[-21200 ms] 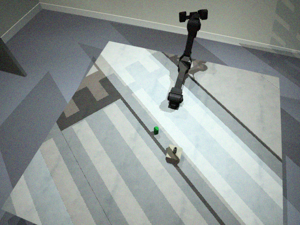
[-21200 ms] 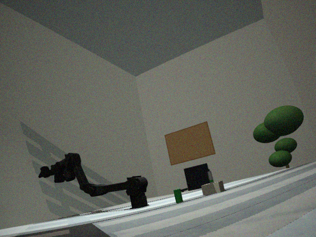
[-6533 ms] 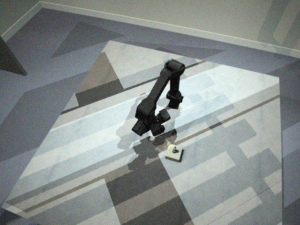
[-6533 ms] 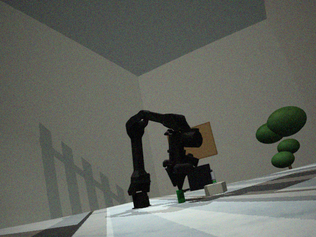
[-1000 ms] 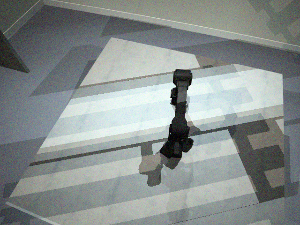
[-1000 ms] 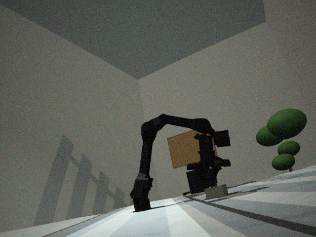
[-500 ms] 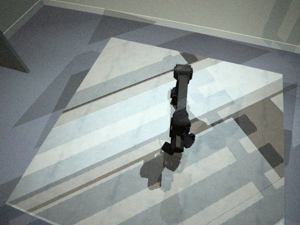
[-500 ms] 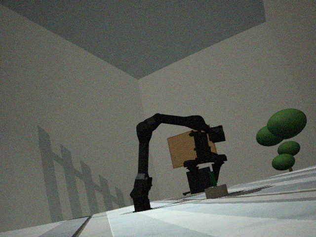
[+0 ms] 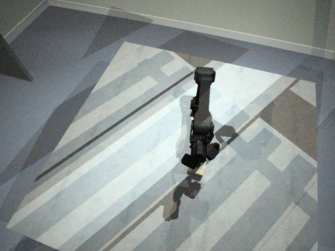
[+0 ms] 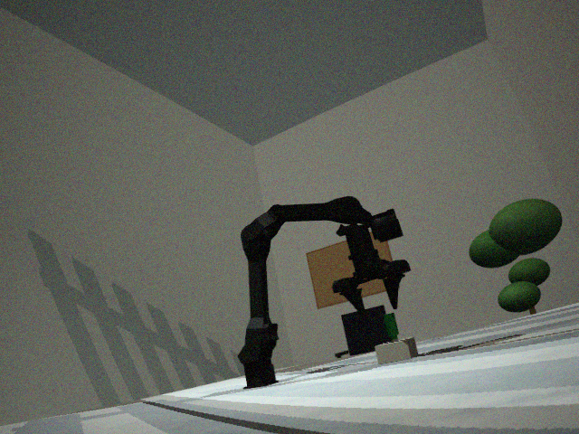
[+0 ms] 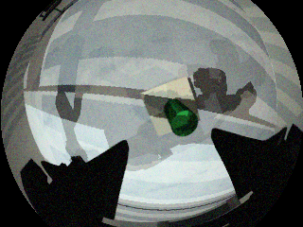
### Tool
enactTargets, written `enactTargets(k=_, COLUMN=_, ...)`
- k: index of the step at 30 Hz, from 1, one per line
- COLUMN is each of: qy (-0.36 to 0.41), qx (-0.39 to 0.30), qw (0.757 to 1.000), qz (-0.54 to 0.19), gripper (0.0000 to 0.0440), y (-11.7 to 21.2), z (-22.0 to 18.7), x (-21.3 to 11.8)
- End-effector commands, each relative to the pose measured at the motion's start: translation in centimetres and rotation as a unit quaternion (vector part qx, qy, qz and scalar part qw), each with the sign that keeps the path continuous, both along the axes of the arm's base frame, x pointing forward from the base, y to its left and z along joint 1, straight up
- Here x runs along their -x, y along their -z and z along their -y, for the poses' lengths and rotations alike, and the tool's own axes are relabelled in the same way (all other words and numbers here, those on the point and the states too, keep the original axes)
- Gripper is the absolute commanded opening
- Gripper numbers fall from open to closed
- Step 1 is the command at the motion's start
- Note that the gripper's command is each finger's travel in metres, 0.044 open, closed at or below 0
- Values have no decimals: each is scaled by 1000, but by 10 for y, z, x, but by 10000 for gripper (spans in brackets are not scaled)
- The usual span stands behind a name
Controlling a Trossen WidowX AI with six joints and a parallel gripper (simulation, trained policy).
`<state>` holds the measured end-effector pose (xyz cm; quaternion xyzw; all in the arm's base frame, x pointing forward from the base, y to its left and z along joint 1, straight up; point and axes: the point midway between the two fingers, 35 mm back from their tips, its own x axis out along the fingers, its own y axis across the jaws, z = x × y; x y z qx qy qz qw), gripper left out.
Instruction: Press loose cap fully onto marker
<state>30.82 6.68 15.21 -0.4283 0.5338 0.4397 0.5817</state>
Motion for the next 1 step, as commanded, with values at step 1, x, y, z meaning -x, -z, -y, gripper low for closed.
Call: enactTargets(k=1, qy=1, qx=-6, qw=1000, qz=6, gripper=353, y=-7, z=0, x=2)
